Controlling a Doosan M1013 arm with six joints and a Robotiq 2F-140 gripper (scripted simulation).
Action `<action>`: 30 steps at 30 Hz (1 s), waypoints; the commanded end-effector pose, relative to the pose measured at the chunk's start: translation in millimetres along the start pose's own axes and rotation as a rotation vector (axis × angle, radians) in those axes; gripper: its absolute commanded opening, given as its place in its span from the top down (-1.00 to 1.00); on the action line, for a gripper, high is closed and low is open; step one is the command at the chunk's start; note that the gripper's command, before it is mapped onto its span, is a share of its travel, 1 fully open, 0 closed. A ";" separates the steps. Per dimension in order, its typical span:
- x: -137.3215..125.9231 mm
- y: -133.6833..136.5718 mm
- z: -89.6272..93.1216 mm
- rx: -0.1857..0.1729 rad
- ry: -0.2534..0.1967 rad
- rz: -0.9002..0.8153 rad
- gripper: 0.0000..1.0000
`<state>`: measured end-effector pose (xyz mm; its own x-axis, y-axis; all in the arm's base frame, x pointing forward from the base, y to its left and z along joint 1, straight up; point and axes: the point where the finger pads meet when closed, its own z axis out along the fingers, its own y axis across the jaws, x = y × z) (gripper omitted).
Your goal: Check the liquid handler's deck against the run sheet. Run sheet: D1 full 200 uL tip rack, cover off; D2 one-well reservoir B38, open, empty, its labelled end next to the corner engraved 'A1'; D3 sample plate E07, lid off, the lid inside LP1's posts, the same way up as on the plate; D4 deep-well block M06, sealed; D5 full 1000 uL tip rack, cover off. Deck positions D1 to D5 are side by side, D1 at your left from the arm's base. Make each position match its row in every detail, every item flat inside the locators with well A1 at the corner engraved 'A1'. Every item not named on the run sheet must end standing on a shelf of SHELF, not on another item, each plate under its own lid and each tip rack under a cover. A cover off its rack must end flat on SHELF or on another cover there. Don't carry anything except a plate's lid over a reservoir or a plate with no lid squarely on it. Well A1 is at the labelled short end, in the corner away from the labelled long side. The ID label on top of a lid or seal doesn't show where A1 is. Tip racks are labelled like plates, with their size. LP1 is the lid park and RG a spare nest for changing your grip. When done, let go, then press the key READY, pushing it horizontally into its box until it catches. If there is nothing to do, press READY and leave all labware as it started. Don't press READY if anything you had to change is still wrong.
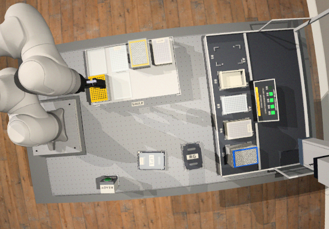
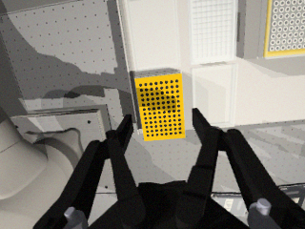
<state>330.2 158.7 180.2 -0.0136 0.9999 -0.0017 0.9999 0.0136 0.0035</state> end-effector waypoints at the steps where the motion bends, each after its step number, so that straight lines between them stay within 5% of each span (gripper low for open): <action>1: 0.2 0.2 -1.0 0.000 0.001 0.000 -0.32; 30: 0.2 0.2 -46.0 0.000 0.001 0.000 -0.32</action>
<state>330.0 158.7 223.6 -0.0136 0.9999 -0.0018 0.9999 0.0136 0.0033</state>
